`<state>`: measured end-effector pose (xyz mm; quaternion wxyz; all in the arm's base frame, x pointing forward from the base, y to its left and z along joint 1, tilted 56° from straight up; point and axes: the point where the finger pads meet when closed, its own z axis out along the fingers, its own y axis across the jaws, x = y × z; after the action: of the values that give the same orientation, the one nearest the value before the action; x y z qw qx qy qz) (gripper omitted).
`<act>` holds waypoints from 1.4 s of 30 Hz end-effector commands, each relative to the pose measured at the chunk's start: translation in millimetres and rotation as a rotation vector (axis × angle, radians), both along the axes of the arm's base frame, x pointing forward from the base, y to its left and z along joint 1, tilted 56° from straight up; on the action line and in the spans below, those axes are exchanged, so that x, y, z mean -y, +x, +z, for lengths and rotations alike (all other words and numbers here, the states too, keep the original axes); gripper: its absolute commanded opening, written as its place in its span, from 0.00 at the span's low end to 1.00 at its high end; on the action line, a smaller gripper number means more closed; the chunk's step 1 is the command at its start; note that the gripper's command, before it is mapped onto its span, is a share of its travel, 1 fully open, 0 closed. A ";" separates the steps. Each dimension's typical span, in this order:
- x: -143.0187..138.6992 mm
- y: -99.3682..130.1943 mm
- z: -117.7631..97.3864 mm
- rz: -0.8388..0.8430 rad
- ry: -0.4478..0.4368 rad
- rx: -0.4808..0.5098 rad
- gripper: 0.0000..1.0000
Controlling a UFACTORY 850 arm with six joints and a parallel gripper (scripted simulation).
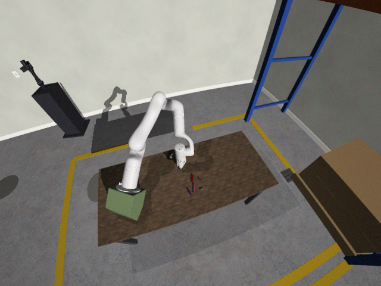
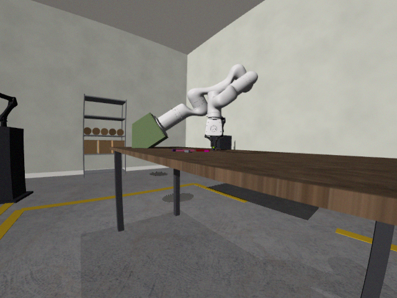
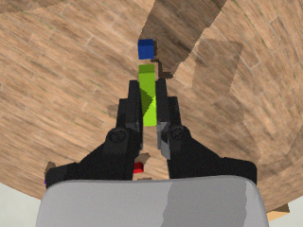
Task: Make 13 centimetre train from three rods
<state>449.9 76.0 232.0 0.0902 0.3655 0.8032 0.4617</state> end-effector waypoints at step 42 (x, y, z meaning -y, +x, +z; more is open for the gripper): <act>-8.0 6.2 -6.6 -0.001 0.000 0.001 0.04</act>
<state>455.9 84.3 225.2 0.0902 0.3655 0.8032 0.4617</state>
